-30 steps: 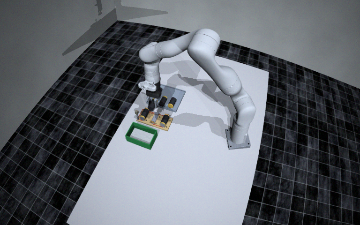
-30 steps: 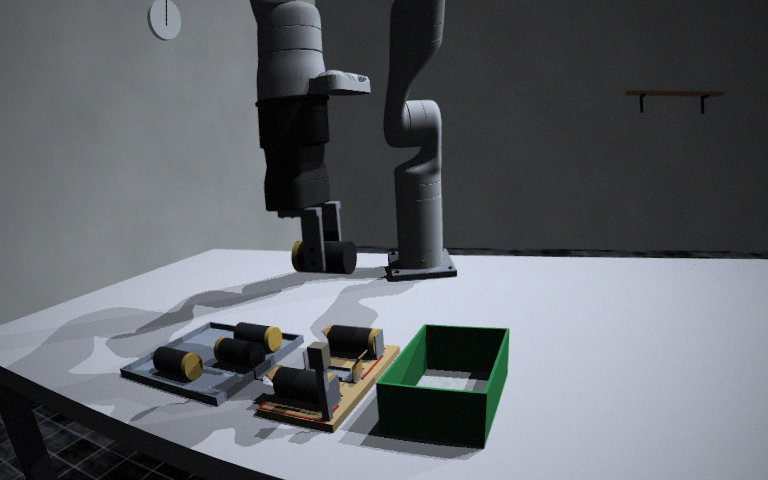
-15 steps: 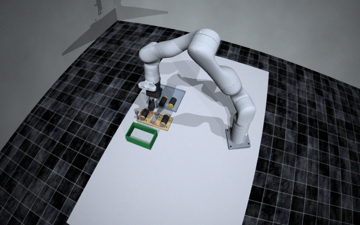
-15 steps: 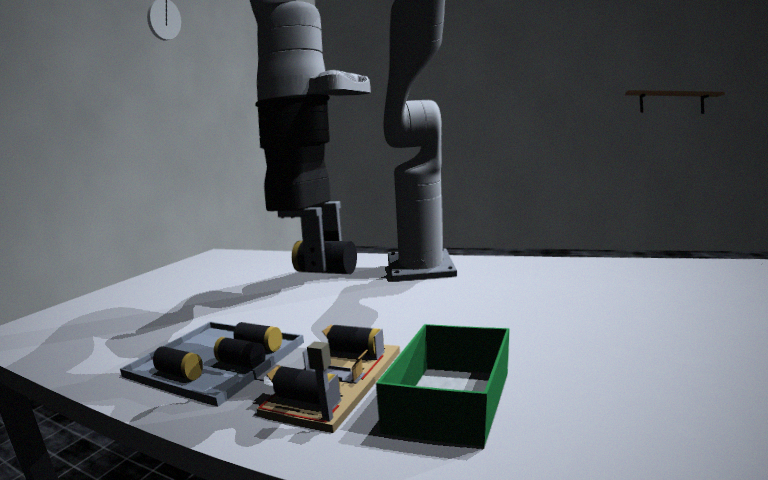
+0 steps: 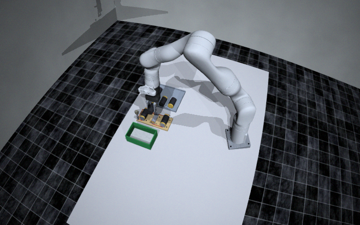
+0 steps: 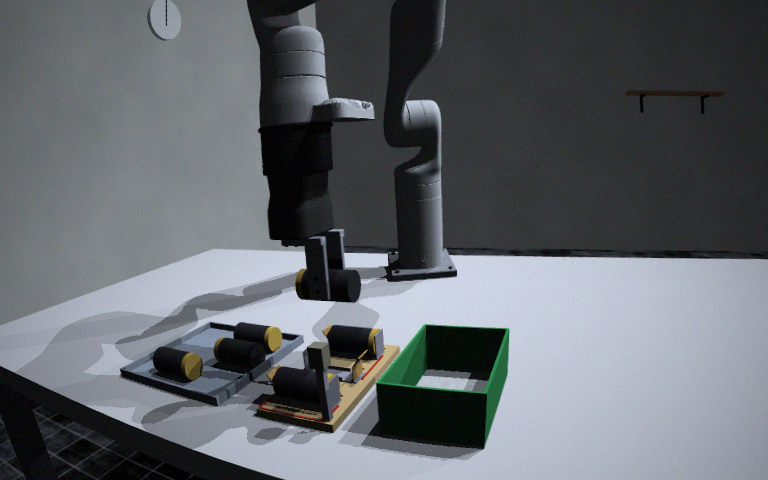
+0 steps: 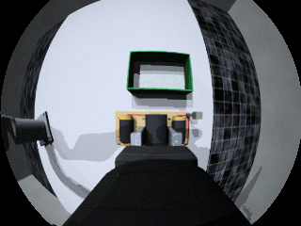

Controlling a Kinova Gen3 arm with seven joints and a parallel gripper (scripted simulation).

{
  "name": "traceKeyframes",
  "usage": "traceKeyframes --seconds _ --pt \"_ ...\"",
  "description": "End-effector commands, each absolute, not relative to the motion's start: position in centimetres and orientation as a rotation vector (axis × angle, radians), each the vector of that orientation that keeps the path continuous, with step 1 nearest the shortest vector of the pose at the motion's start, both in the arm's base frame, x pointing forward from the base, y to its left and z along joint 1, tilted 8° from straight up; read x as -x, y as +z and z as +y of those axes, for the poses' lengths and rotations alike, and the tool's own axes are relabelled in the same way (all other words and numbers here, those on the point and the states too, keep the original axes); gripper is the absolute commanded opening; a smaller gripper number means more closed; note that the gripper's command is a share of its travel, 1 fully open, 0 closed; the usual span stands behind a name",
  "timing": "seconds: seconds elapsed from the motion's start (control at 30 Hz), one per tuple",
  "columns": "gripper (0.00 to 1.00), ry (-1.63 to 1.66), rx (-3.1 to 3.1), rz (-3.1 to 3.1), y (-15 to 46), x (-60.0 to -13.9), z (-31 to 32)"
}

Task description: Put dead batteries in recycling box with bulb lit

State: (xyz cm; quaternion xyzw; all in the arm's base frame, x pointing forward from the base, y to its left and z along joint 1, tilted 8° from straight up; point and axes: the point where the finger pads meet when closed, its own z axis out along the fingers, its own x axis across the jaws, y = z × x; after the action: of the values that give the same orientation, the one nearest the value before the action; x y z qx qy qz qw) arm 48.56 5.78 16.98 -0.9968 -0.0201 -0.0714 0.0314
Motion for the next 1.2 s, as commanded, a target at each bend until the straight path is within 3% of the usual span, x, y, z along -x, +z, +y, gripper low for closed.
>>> traceKeyframes --seconds 0.0,1.17 --pt "0.57 -0.186 3.082 -0.049 14.3 -48.3 5.4" --pt "0.57 -0.186 3.082 -0.049 12.2 -48.6 5.5"
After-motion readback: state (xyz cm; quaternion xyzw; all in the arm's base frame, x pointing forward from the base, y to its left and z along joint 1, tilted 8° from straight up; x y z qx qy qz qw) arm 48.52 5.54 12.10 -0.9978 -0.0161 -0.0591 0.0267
